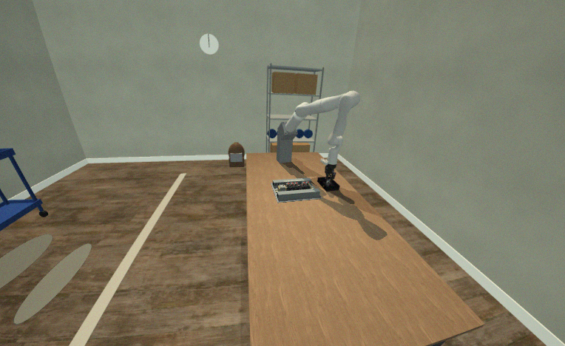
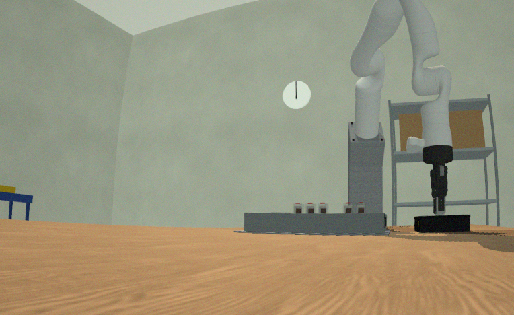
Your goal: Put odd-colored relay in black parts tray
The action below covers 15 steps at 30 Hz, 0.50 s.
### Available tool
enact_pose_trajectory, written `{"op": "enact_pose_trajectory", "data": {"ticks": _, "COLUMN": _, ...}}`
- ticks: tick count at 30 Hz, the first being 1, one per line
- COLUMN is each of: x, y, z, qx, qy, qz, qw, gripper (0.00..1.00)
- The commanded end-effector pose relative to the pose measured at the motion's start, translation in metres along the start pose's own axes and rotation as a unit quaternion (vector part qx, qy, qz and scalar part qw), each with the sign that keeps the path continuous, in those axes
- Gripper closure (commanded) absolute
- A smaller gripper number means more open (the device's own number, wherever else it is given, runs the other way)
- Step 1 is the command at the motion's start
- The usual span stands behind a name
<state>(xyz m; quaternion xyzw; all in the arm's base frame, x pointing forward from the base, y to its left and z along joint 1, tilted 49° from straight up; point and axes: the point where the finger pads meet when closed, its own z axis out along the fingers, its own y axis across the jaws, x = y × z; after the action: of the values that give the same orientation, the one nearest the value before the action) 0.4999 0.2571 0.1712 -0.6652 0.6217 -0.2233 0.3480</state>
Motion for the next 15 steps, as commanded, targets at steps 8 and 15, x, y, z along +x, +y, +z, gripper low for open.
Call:
{"op": "enact_pose_trajectory", "data": {"ticks": 8, "x": -0.0014, "y": -0.0011, "z": -0.005, "qx": 0.001, "qy": -0.002, "qz": 0.0, "qw": 1.0, "gripper": 0.39}}
{"op": "enact_pose_trajectory", "data": {"ticks": 15, "x": -0.0014, "y": -0.0011, "z": -0.0082, "qx": 0.001, "qy": -0.002, "qz": 0.0, "qw": 1.0, "gripper": 0.39}}
